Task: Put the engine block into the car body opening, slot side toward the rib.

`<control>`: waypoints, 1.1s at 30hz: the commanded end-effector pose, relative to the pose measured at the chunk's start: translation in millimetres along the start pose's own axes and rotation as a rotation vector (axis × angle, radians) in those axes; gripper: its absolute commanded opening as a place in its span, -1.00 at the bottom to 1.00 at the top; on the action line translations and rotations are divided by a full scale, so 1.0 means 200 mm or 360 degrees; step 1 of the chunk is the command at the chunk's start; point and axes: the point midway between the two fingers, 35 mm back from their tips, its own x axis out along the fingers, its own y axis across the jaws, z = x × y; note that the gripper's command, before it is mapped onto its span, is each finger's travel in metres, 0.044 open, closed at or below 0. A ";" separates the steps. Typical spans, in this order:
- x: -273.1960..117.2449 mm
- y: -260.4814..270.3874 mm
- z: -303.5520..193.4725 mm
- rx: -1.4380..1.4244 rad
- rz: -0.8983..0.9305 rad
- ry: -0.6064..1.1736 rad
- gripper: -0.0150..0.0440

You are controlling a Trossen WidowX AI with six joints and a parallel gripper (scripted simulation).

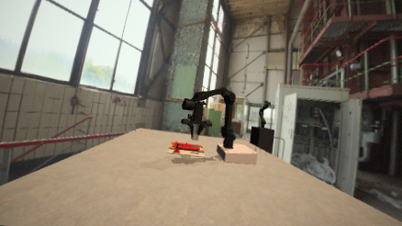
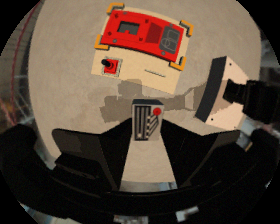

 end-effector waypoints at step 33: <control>0.18 0.17 0.47 -0.1043 -0.0001 0.0007 -0.49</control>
